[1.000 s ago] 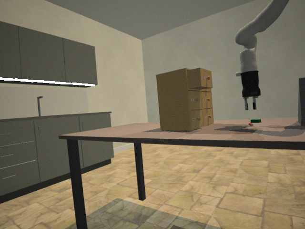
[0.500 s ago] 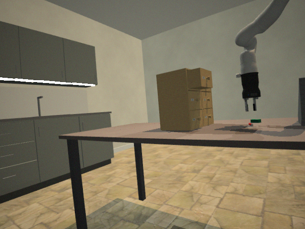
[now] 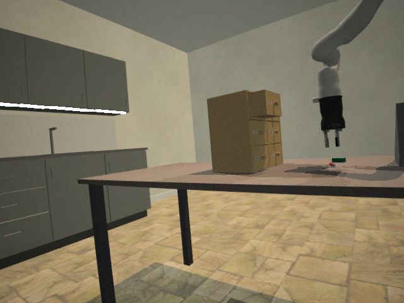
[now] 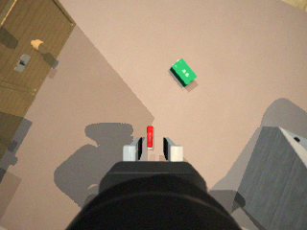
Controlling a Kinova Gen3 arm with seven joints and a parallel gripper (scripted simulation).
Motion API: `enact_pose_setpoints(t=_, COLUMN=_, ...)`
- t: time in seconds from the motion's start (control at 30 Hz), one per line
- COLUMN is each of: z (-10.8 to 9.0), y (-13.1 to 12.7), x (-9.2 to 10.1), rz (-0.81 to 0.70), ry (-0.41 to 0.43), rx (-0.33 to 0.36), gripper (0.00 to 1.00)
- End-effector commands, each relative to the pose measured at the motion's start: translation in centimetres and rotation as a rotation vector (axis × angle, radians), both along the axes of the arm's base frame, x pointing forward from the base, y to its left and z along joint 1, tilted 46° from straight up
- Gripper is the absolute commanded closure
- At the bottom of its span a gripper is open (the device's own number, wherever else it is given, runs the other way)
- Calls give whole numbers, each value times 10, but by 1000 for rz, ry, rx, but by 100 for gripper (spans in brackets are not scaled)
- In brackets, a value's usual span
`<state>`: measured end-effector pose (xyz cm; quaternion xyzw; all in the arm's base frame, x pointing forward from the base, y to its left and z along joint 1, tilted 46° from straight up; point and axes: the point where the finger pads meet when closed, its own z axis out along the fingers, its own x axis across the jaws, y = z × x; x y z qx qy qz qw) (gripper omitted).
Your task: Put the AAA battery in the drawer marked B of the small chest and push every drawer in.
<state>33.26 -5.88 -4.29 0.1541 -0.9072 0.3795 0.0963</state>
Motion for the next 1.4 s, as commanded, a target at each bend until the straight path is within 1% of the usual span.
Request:
enact_pose_setpoints(t=0.0, z=-1, y=-1, x=0, rz=-7, ry=-12, rx=3, gripper=33)
enact_pose_setpoints(t=0.87, z=-1, y=-1, x=0, rz=-7, ry=-12, rx=3, gripper=33)
enact_pose_setpoints(t=0.9, z=-1, y=-1, x=0, rz=-7, ry=-12, rx=3, gripper=46)
enact_pose_setpoints(t=1.37, z=-1, y=-1, x=0, rz=-7, ry=-12, rx=3, gripper=46)
